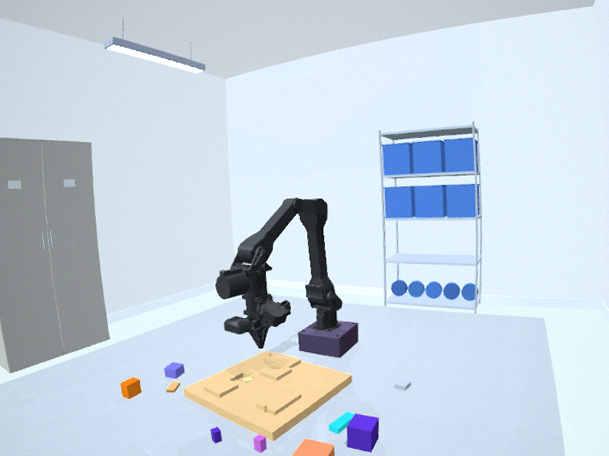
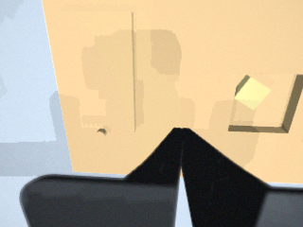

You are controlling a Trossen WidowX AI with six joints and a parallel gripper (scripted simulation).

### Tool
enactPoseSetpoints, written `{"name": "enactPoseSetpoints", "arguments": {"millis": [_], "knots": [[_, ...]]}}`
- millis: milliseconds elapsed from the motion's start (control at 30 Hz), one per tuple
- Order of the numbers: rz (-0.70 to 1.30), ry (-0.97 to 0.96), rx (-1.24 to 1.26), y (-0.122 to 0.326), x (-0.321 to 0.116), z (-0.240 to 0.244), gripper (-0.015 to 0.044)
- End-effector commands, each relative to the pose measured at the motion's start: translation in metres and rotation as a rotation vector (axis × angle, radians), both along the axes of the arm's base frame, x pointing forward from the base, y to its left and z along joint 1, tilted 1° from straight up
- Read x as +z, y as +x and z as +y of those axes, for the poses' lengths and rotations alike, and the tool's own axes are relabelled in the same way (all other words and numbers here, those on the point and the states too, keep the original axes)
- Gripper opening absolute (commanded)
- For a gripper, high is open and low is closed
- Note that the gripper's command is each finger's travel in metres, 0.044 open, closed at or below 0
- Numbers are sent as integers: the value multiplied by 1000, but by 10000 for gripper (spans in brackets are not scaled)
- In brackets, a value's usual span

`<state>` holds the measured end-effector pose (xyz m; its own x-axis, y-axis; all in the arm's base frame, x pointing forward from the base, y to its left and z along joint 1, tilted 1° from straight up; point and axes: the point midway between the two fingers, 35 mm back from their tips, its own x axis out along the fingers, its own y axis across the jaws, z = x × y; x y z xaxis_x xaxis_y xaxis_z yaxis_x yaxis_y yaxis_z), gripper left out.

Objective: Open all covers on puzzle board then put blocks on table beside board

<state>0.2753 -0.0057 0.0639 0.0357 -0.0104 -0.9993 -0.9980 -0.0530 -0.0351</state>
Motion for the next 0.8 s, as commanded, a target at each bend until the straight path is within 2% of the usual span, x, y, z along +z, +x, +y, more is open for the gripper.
{"name": "enactPoseSetpoints", "arguments": {"millis": [0,767], "knots": [[-4,-2,4,0,0,0,0],[-4,-2,4,3,-23,-1,0]]}}
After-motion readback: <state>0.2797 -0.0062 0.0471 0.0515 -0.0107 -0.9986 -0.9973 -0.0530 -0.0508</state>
